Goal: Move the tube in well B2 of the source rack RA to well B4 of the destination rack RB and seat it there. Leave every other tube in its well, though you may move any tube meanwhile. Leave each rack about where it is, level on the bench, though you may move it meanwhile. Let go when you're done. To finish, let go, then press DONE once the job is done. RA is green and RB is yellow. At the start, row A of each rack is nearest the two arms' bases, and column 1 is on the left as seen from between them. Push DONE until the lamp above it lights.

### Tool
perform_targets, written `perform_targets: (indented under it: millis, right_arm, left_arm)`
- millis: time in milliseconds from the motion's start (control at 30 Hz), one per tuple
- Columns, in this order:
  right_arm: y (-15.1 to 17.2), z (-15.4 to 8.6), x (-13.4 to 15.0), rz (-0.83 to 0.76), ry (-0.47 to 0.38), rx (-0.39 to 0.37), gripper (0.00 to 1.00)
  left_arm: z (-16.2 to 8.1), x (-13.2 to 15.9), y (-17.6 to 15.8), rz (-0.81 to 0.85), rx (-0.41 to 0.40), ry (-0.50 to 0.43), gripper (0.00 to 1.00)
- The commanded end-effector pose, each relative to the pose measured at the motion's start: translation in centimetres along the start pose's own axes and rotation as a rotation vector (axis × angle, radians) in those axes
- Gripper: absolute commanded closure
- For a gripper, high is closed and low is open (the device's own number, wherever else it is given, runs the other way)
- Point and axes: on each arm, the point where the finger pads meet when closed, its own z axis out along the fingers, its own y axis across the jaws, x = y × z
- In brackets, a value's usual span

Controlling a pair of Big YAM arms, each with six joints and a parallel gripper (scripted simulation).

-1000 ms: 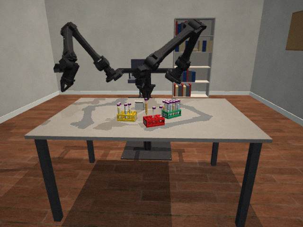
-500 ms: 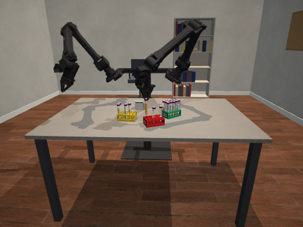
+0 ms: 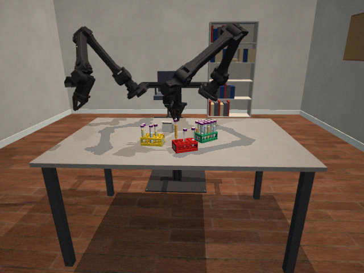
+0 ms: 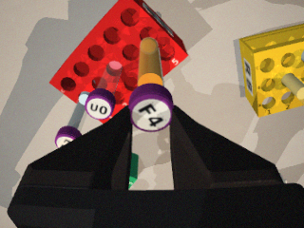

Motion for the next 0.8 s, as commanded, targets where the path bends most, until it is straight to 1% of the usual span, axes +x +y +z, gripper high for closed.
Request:
perform_targets:
  millis: [0, 767]
  right_arm:
    - [0.91, -0.46, -0.95, 0.024, -0.006, -0.015, 0.7]
    - [0.91, -0.46, -0.95, 0.024, -0.006, -0.015, 0.7]
  left_arm:
    - [2.04, 0.57, 0.13, 0.009, -0.002, 0.024, 1.0]
    - [2.6, 0.47, 0.17, 0.007, -0.002, 0.021, 1.0]
